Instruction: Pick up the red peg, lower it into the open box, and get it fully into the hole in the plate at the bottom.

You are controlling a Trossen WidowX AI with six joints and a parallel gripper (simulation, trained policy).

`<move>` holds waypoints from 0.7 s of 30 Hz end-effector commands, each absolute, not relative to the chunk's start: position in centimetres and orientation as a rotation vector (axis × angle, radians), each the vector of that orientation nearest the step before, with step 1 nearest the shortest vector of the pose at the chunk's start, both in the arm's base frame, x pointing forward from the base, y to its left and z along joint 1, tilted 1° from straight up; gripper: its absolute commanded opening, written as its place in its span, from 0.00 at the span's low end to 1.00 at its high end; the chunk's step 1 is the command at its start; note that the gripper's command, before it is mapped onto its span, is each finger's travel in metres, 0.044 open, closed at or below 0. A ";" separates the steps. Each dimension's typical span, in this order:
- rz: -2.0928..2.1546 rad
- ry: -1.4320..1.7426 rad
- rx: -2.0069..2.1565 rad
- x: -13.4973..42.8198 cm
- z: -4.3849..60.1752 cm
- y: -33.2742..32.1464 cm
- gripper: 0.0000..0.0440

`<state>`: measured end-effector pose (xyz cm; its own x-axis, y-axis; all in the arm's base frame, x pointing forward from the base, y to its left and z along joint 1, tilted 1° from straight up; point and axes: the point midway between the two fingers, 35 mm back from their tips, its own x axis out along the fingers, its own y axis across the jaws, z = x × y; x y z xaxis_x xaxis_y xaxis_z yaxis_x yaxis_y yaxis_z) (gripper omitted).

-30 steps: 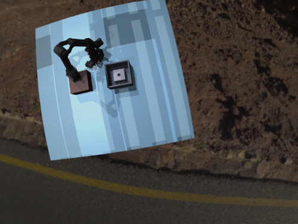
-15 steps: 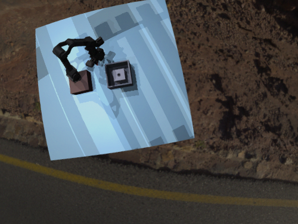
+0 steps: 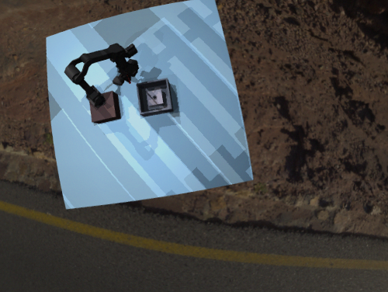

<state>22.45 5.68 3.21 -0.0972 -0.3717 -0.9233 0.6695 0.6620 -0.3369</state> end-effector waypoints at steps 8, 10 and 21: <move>-0.942 1.325 0.335 25.6 7.0 3.3 0.00; -0.957 1.310 0.353 26.1 7.4 2.6 0.00; -1.015 1.258 0.443 29.0 8.3 -2.0 0.00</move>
